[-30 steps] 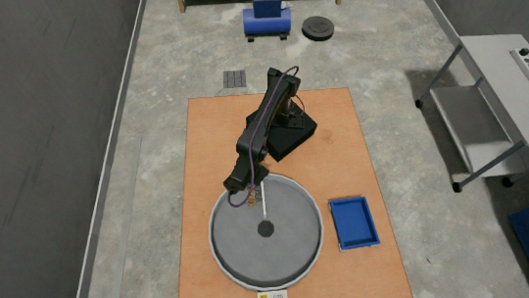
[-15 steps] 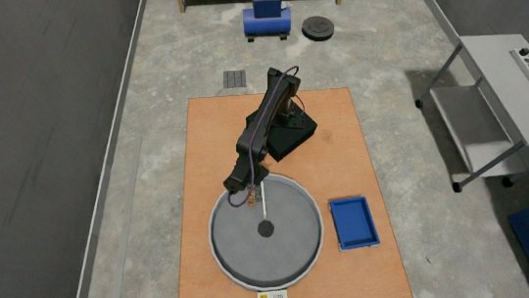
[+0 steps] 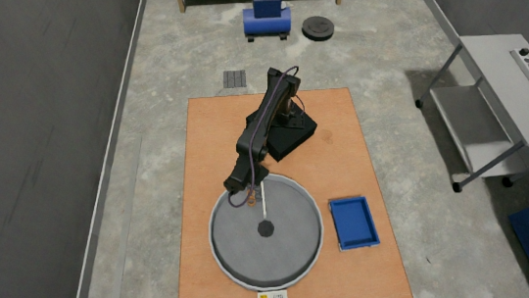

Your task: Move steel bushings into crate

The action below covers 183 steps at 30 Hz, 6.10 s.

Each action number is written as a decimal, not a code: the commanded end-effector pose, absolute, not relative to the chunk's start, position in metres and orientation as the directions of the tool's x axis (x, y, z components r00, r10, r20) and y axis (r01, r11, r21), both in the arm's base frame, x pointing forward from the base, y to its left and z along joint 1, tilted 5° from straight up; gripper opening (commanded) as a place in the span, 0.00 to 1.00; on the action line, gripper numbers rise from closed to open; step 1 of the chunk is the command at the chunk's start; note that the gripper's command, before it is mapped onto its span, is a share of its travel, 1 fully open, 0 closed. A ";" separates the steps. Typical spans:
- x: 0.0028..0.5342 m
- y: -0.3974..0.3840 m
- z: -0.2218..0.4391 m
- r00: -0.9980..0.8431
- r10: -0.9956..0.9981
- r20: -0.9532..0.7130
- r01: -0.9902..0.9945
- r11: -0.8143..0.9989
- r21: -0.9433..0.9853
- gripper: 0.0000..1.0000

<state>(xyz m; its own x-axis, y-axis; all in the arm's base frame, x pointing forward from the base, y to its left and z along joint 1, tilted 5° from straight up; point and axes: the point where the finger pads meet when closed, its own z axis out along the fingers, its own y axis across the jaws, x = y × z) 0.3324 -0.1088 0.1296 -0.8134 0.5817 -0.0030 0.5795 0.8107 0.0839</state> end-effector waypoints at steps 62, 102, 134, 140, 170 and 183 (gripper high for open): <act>0.310 -0.133 0.052 -0.937 -0.335 -0.098 -0.338 0.941 0.022 0.13; 0.314 -0.139 0.060 -0.934 -0.338 -0.117 -0.341 0.940 0.003 0.13; 0.315 -0.136 0.060 -0.934 -0.339 -0.110 -0.343 0.939 0.011 0.13; 0.316 -0.136 0.060 -0.934 -0.340 -0.111 -0.343 0.939 0.010 0.13; 0.316 -0.136 0.060 -0.934 -0.340 -0.111 -0.343 0.939 0.010 0.13; 0.321 -0.134 0.057 -0.933 -0.344 -0.110 -0.347 0.938 0.012 0.13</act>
<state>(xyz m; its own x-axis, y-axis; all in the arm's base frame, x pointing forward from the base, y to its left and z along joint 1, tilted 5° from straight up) 0.3044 -0.1325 0.0418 -0.9390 -0.3386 -0.0606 -0.3415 0.9388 0.0450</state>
